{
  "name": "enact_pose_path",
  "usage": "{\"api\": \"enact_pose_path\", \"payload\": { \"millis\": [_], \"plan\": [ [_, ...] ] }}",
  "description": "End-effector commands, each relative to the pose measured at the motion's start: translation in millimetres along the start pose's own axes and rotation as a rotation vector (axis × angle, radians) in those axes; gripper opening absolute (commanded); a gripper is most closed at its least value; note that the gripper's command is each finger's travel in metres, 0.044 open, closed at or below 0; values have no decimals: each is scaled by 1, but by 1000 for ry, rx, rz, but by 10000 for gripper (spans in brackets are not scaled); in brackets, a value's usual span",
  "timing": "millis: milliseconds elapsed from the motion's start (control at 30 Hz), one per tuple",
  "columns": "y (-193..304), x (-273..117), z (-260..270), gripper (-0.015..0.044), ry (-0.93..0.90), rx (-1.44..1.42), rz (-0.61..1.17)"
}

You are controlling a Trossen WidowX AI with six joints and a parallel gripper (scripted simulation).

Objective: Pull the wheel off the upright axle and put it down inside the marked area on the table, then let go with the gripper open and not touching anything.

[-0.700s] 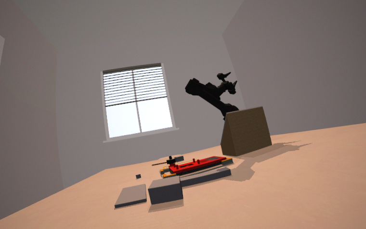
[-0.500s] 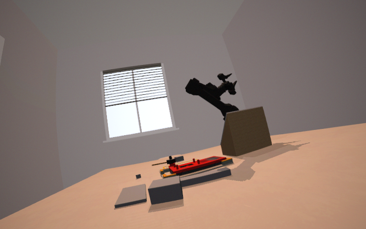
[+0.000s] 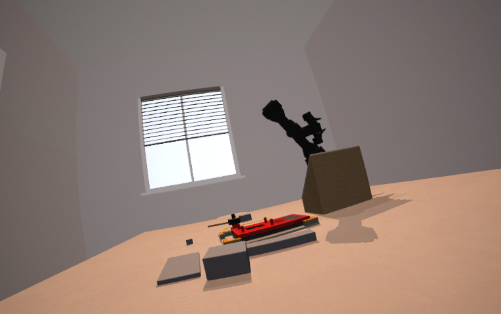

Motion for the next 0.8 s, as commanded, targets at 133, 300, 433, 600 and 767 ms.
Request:
{"api": "enact_pose_path", "payload": {
  "millis": [133,300,433,600,767],
  "plan": [
    [12,-11,-33,300,202,-132,68],
    [19,-24,-60,300,340,-254,119],
    [26,-39,-83,300,450,-374,174],
    [33,-63,-111,300,579,-525,263],
    [39,-92,-133,300,694,-665,367]
  ]
}}
Point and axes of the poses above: the point midway between the two fingers, 35 mm back from their tips, its own x axis out along the fingers, its own z axis across the jaws, y = z × x, the point moved 9 cm from there along -x, back along the fingers, and after that the axes turned 12 degrees about x, right-handed, at the moved point
